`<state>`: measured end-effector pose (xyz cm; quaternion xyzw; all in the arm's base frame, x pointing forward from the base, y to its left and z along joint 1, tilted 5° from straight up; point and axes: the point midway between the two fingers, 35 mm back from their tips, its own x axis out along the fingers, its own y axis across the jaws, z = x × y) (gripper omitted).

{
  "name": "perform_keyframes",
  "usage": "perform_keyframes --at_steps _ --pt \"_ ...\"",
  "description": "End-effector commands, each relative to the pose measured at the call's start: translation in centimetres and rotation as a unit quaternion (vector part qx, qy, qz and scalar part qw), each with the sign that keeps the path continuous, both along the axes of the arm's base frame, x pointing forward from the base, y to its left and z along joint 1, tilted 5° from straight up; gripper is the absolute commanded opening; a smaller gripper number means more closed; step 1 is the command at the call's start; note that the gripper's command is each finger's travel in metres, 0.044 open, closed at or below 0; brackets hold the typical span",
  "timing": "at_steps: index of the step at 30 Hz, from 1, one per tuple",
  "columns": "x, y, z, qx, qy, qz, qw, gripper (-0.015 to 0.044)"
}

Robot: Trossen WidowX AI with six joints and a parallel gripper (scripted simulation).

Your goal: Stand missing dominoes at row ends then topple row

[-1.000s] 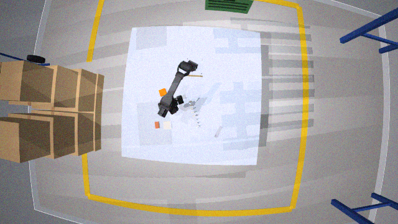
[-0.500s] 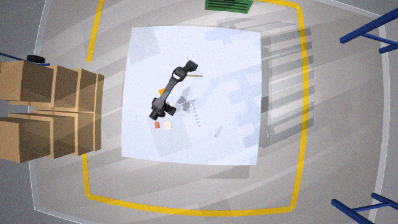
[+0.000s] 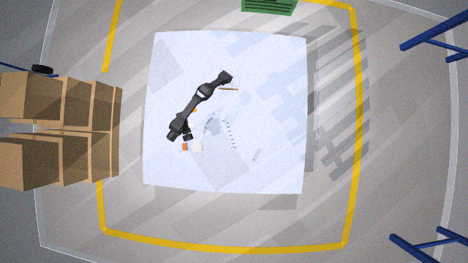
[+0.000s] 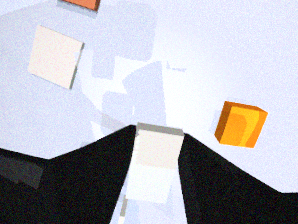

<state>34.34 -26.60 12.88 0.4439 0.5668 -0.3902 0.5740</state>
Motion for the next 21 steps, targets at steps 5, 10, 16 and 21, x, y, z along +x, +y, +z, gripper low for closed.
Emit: perform_keyframes --at_steps 5,10,16,21 --pt "0.0 -0.6 0.0 0.001 0.002 -0.04 0.999 0.0107" --pt "0.9 -1.2 -0.9 -0.03 -0.008 -0.026 0.999 0.0107" --pt "2.3 -2.2 -2.2 -0.083 -0.023 -0.003 0.996 0.0107" --pt "3.4 -2.9 -3.3 -0.128 -0.035 0.014 0.991 0.0107"
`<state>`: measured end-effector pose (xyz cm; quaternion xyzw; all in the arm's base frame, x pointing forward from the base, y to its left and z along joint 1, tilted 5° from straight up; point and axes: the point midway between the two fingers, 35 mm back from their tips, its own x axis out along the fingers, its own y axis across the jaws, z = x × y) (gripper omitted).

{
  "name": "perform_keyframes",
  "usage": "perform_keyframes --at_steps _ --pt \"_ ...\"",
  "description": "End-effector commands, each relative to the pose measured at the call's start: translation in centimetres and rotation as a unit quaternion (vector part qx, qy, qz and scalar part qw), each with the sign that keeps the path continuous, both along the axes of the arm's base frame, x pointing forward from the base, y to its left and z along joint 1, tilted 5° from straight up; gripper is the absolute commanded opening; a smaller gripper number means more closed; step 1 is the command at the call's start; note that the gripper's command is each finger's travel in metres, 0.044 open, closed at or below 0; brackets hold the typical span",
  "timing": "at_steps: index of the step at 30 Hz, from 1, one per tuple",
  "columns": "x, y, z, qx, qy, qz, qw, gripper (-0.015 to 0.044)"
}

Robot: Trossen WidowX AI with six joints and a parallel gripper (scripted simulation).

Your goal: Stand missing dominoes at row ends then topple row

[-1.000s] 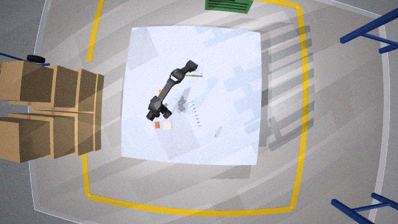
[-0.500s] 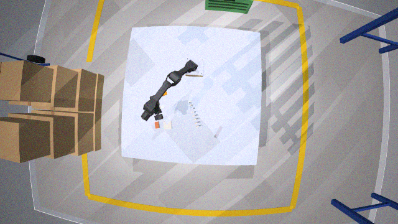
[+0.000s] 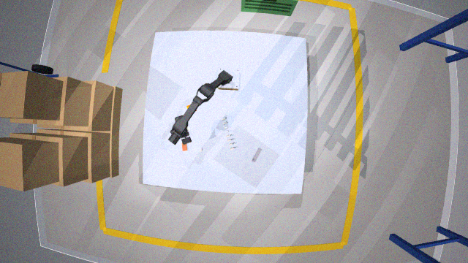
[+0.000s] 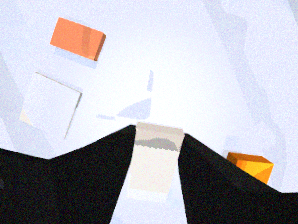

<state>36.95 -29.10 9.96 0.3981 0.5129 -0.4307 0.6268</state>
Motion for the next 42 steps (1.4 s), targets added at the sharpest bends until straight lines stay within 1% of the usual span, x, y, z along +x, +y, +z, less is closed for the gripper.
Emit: perform_keyframes --at_steps 1,23,42 --pt "1.1 -0.5 -0.6 -0.044 -0.011 0.018 0.999 0.0107" --pt "5.0 -2.1 -3.6 -0.237 -0.057 0.063 0.968 0.0107" --pt "5.9 -1.3 -4.0 -0.384 -0.095 0.061 0.916 0.0107"
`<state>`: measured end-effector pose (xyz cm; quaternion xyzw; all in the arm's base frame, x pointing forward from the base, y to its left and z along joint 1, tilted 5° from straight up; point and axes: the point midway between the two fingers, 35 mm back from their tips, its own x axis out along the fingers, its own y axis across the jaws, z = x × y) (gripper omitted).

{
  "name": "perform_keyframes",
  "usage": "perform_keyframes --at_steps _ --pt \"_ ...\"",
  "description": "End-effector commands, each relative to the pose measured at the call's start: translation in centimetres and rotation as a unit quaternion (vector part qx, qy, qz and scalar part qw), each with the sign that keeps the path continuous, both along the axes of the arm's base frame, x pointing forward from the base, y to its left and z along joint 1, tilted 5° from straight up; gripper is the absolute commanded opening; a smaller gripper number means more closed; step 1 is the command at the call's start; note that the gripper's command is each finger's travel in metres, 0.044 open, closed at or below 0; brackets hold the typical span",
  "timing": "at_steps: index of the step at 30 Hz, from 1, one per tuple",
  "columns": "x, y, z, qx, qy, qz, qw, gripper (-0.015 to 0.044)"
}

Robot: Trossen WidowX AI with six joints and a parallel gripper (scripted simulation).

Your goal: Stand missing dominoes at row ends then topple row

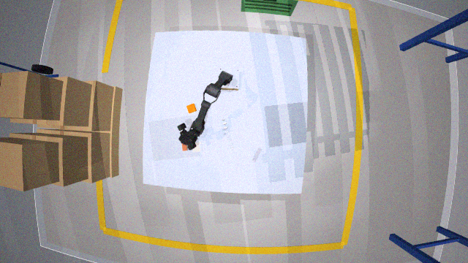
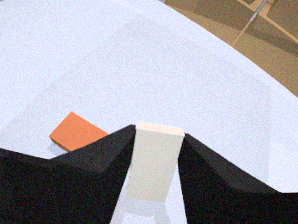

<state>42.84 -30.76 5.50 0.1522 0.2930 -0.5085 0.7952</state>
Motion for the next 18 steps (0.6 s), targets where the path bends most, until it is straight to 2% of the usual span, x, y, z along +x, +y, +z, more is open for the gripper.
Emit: perform_keyframes --at_steps 1,18 --pt "0.0 0.5 0.4 -0.038 -0.014 -0.001 0.999 0.0107" --pt "-1.7 2.6 1.0 -0.133 -0.068 -0.023 0.988 0.0107"
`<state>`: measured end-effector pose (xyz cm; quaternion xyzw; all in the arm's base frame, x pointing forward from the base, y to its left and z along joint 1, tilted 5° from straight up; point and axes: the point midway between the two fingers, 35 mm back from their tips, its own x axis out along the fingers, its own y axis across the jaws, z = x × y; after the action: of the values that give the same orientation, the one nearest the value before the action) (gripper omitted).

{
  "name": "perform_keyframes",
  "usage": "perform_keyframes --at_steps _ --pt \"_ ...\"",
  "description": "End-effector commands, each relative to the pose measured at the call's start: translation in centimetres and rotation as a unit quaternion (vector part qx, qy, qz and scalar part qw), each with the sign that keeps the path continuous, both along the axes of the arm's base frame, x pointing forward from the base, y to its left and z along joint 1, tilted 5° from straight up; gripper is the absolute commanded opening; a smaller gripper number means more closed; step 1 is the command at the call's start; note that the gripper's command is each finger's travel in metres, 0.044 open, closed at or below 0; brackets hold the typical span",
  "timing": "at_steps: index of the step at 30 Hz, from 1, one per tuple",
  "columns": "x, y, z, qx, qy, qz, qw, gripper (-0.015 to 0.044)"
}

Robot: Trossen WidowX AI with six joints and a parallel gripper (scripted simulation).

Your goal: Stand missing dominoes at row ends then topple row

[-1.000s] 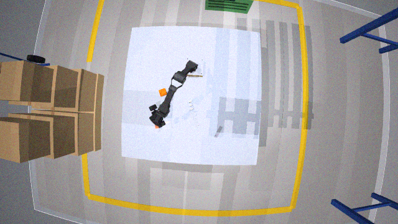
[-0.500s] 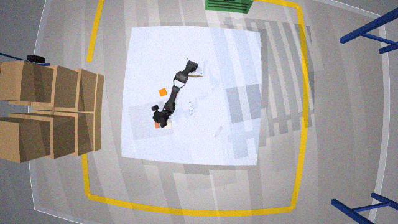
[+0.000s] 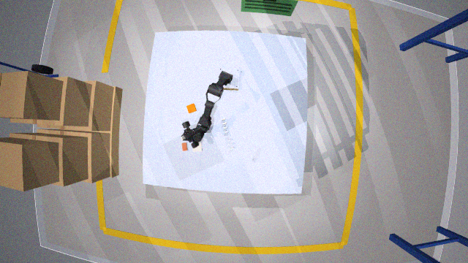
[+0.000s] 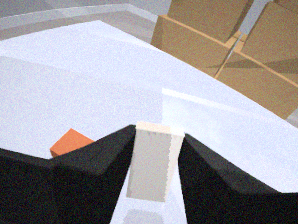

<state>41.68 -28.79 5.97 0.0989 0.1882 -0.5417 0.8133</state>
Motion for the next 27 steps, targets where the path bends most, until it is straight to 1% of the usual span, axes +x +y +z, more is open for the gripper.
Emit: perform_keyframes --at_steps 1,15,27 --pt "-0.7 0.8 0.6 -0.032 -0.015 -0.008 0.999 0.0107" --pt "-4.0 3.1 2.0 -0.112 -0.065 -0.047 0.99 0.0107" --pt "-7.8 5.2 3.2 -0.159 -0.107 -0.089 0.977 0.0107"
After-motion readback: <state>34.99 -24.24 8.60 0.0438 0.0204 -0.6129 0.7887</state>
